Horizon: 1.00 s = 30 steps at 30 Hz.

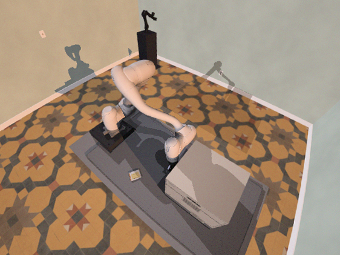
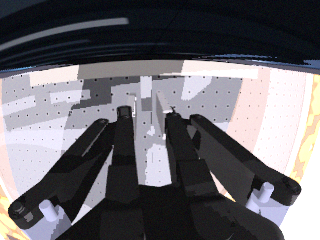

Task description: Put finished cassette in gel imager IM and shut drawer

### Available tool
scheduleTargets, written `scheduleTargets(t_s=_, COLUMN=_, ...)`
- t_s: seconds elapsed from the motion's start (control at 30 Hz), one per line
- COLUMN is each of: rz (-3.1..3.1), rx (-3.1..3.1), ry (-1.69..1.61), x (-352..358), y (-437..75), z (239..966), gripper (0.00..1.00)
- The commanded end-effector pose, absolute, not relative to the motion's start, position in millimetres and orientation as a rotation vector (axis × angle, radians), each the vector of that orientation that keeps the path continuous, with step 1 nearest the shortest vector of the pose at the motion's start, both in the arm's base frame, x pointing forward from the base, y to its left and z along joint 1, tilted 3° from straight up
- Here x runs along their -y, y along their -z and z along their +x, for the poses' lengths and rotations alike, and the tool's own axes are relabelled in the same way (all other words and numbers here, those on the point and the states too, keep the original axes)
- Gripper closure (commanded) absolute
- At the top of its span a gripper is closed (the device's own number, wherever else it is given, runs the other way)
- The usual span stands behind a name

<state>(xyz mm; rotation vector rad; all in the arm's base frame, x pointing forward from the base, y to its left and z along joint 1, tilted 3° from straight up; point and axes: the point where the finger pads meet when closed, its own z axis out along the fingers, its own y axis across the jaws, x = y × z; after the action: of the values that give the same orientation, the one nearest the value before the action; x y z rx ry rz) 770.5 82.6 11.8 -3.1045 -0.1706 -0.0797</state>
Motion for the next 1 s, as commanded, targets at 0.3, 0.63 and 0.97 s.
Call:
scheduleTargets(t_s=0.3, rz=-3.104, rx=0.171, ry=0.08, x=-83.2, y=3.9, z=771.4, gripper=0.76)
scheduleTargets(t_s=0.63, rz=-3.104, rx=0.171, ry=0.08, x=-83.4, y=9.9, z=771.7, gripper=0.76)
scheduleTargets(t_s=0.97, rz=-3.104, rx=0.171, ry=0.08, x=-83.4, y=9.9, z=771.7, gripper=0.9)
